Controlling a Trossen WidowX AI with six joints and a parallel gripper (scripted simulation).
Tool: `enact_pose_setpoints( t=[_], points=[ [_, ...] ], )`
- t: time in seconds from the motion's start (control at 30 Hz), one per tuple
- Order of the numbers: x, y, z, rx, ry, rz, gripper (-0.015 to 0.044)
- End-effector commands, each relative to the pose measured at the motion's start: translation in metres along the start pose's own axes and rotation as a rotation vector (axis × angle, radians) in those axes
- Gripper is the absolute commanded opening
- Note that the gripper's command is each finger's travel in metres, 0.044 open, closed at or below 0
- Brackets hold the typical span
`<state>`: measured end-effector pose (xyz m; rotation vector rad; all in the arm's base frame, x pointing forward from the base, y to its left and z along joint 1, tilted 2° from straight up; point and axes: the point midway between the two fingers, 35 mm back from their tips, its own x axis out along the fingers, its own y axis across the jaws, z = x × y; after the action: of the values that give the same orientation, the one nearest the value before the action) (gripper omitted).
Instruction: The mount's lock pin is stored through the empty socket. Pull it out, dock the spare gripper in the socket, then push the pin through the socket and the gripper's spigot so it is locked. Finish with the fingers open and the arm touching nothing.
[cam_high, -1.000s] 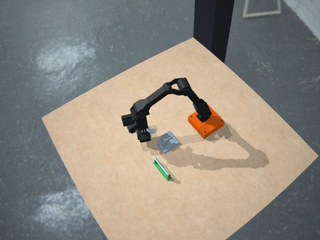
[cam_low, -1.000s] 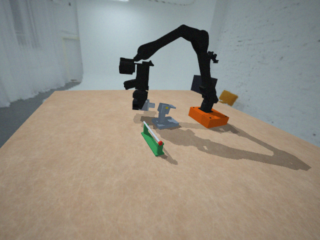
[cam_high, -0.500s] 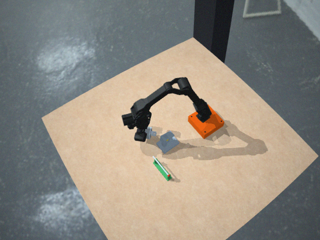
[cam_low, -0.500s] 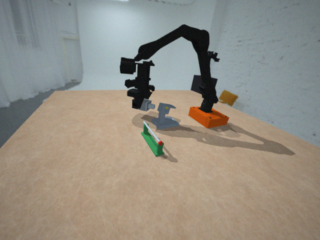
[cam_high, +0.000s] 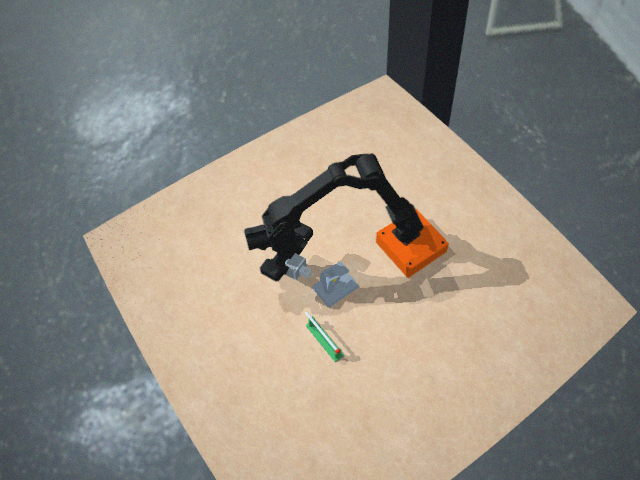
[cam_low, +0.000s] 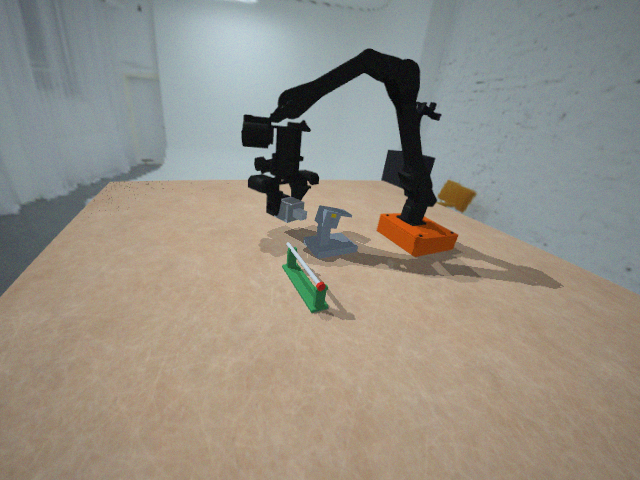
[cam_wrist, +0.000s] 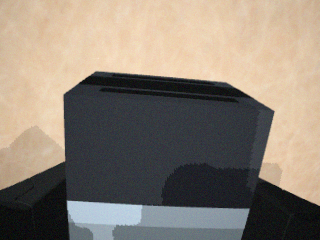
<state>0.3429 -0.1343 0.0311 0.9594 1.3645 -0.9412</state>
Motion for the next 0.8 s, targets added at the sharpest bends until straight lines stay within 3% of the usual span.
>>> enact_pose_setpoints(
  t=[0.0, 0.77],
  points=[
    [-0.0008, -0.0012, 0.0004, 0.106, -0.003, 0.001, 0.0000],
    [-0.0019, -0.0077, -0.0002, 0.686, -0.003, 0.000, 0.0000]
  ],
)
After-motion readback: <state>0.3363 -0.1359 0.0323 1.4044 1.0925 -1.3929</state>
